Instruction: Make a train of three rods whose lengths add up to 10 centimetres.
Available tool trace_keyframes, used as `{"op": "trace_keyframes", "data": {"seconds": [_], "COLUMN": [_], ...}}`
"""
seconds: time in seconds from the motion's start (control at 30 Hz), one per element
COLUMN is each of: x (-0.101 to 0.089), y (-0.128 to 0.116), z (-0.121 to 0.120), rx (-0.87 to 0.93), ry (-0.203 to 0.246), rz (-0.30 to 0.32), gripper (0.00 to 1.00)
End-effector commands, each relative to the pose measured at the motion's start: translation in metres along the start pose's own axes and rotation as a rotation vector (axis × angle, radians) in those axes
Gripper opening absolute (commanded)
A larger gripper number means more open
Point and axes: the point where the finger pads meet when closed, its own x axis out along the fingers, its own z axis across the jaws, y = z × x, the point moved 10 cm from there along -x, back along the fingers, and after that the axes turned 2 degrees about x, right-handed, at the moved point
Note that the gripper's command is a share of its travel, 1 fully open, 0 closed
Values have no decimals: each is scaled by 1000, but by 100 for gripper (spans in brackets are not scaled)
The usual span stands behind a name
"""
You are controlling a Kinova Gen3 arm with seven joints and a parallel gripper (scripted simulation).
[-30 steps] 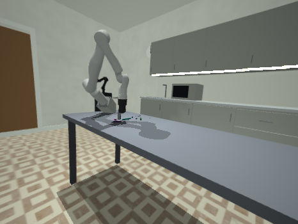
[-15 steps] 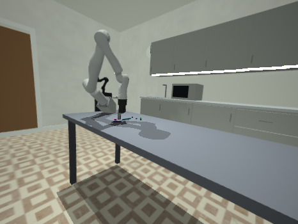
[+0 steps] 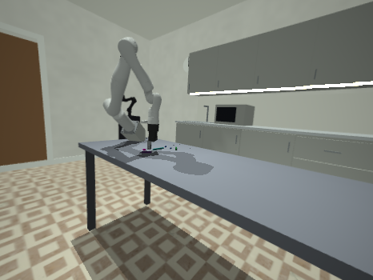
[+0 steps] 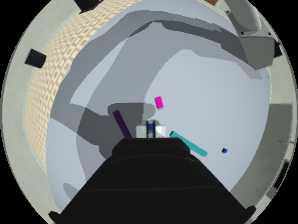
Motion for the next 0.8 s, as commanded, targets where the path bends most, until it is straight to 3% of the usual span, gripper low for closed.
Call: {"op": "trace_keyframes", "data": {"seconds": [0.0,0.77], "x": [0,11], "y": [0,0], "z": [0,0], "rx": [0,0], "ry": [0,0], "rz": [-1,-1], "gripper": [24,24]}}
